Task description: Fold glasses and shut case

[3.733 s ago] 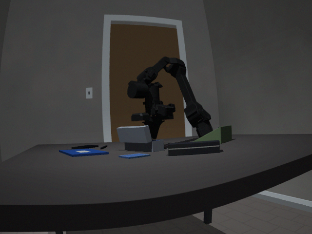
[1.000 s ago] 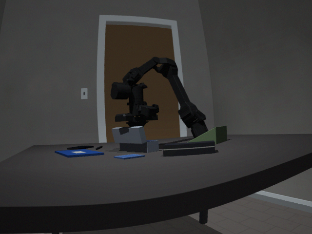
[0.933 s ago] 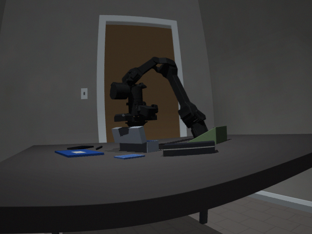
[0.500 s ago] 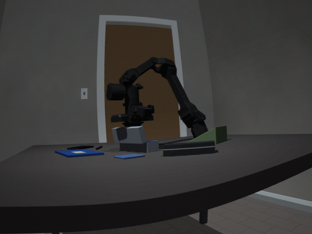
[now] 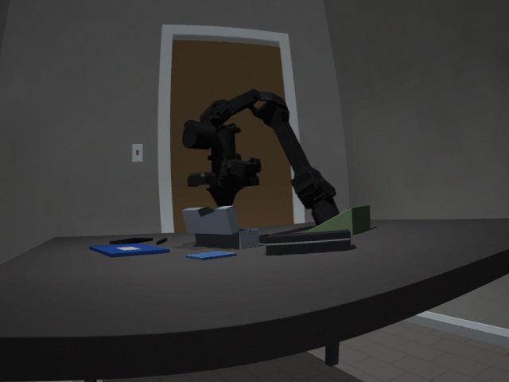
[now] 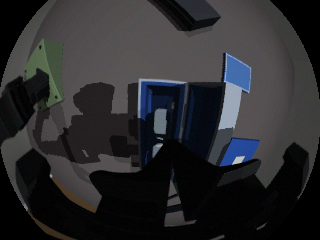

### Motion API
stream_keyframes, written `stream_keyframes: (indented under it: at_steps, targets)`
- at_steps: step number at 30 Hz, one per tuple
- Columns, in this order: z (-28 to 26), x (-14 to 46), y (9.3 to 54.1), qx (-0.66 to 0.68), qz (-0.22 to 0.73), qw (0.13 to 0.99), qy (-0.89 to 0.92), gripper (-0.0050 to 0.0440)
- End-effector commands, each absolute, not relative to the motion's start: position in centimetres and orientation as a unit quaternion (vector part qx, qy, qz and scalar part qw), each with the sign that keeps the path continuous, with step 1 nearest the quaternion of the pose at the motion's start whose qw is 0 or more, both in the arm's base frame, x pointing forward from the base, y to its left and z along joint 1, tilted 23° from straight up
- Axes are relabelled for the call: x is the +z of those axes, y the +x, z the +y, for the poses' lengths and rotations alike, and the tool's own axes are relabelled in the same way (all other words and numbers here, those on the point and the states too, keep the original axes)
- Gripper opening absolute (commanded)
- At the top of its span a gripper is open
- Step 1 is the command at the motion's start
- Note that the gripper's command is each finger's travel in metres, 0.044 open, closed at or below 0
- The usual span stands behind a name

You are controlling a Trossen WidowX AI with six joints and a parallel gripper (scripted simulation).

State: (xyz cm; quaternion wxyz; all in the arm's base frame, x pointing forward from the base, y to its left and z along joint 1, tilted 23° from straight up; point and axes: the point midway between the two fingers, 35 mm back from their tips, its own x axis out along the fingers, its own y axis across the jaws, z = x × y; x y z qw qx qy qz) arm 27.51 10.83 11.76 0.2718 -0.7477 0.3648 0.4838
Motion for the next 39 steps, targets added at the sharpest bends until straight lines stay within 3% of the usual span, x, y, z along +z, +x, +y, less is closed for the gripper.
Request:
stream_keyframes:
  at_steps: [1, 19, 24, 39]
  targets:
    - [12.3, 11.1, 26.5, 0.485, 0.368, 0.266, -0.747, 0.0]
    - [16.6, 8.5, 24.0, 0.485, 0.368, 0.266, -0.747, 0.0]
    - [17.9, 12.4, 23.0, 0.485, 0.368, 0.266, -0.748, 0.0]
    - [17.9, 12.7, 22.7, 0.485, 0.372, 0.261, -0.747, 0.0]
